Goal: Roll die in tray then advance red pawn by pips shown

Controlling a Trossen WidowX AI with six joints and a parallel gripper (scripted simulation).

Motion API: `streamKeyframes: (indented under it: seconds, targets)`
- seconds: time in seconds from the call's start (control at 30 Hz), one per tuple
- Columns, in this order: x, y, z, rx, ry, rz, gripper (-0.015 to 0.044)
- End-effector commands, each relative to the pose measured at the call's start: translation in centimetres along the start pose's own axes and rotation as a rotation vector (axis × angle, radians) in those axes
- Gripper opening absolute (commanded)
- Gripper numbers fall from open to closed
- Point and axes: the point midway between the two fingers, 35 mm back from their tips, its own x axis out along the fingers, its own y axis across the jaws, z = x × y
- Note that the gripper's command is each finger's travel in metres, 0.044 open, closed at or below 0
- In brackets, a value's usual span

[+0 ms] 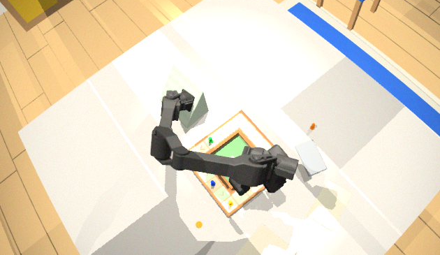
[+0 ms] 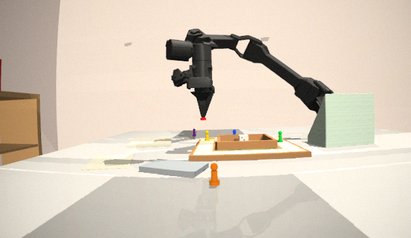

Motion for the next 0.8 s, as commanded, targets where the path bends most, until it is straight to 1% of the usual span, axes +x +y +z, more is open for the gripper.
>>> streamKeyframes:
  seconds: [0.0,0.2,0.47,0.77]
  targets:
    - [2.5,1.1,-0.4,-0.008,0.002,-0.009,0.0000]
    - [2.9,1.2,-0.4,-0.008,0.002,-0.009,0.0000]
    - [6.0,1.1,-0.4,-0.008,0.001,-0.011,0.0000]
    - [6.5,1.1,-0.4,-0.008,0.001,-0.011,0.0000]
